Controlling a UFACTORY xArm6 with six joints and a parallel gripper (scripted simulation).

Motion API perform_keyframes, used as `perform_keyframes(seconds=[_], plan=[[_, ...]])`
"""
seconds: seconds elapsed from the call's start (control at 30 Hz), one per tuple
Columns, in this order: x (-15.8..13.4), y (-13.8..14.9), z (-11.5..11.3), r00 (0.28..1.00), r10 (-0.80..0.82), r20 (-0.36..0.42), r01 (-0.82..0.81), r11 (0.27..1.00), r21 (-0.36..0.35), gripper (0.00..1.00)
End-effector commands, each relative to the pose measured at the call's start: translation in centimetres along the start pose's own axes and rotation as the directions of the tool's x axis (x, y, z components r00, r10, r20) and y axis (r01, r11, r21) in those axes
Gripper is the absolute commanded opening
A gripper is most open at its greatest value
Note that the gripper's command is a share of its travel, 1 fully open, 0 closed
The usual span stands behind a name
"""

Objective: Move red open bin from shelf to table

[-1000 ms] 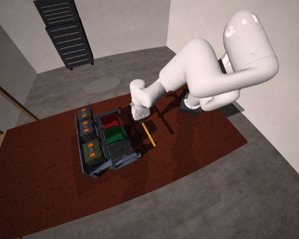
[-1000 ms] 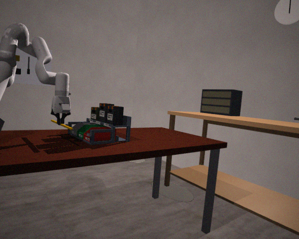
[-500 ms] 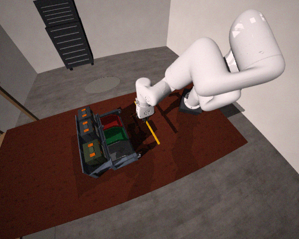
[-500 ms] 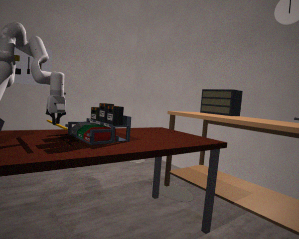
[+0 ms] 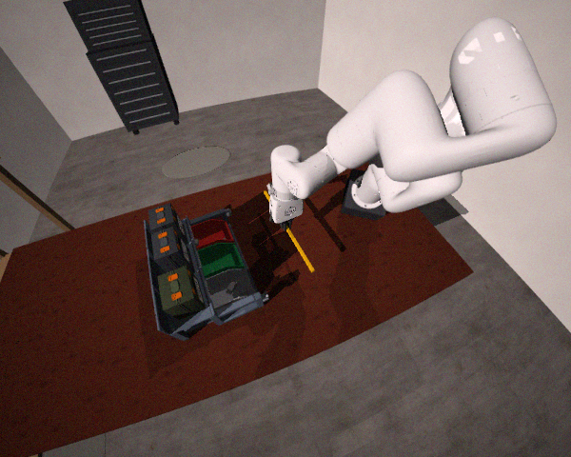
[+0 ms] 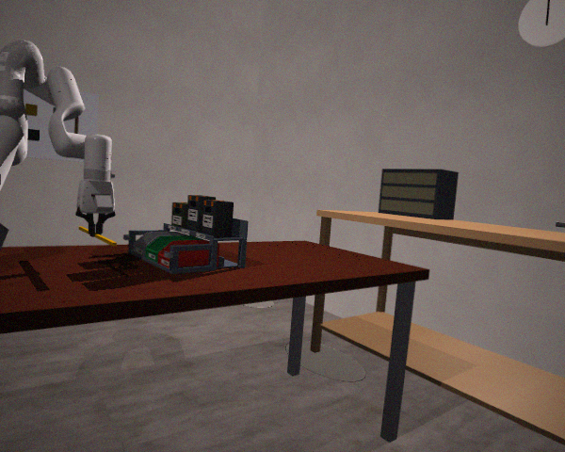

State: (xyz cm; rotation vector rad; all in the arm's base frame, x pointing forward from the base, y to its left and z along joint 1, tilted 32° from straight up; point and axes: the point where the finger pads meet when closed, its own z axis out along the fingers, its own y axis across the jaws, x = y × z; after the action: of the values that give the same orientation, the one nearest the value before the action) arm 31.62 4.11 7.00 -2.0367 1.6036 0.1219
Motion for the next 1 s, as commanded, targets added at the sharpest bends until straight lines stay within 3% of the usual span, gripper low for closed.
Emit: perform_keyframes(seconds=[0.0,0.97], plan=[[-0.02,4.73,-0.02,1.0,0.001,0.0,-0.001,1.0,0.0,0.0],[-0.04,5.61,-0.05,1.0,0.001,0.0,-0.001,1.0,0.0,0.0]])
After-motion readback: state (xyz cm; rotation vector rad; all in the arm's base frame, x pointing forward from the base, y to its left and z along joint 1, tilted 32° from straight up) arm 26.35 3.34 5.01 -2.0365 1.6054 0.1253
